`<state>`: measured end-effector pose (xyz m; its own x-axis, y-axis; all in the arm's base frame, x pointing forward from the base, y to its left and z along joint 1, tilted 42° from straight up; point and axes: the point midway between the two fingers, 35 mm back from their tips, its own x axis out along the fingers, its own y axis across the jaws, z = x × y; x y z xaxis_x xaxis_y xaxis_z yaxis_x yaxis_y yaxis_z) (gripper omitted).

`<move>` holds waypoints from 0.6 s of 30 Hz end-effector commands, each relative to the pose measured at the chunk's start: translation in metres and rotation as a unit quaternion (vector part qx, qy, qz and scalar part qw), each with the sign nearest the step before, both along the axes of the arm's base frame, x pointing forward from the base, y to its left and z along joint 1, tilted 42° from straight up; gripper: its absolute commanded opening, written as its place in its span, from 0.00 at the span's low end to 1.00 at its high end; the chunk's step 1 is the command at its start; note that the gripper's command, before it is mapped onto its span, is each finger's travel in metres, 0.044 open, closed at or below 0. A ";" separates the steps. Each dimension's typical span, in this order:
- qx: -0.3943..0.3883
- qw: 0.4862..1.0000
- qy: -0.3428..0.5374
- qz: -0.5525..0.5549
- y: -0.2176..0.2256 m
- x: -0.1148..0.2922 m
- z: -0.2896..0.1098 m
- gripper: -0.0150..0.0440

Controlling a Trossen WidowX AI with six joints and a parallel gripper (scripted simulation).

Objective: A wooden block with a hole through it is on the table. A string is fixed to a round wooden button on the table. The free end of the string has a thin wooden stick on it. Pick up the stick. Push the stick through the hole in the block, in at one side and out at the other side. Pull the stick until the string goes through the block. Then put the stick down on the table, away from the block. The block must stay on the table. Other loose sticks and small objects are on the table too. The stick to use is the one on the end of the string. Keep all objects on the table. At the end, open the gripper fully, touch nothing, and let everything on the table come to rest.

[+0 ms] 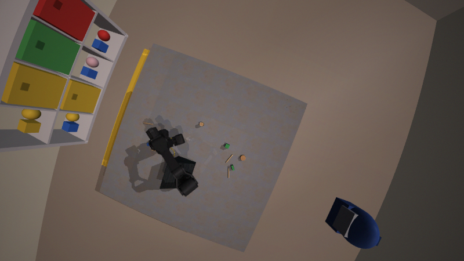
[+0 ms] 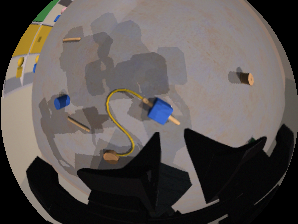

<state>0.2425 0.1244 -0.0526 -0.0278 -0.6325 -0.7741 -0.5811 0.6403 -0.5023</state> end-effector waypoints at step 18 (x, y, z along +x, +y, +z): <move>-0.001 0.908 0.271 0.320 -0.018 -0.006 0.010 0.46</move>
<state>0.2378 0.1095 -0.0435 -0.0306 -0.6485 -0.7606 -0.9897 0.1261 -0.0677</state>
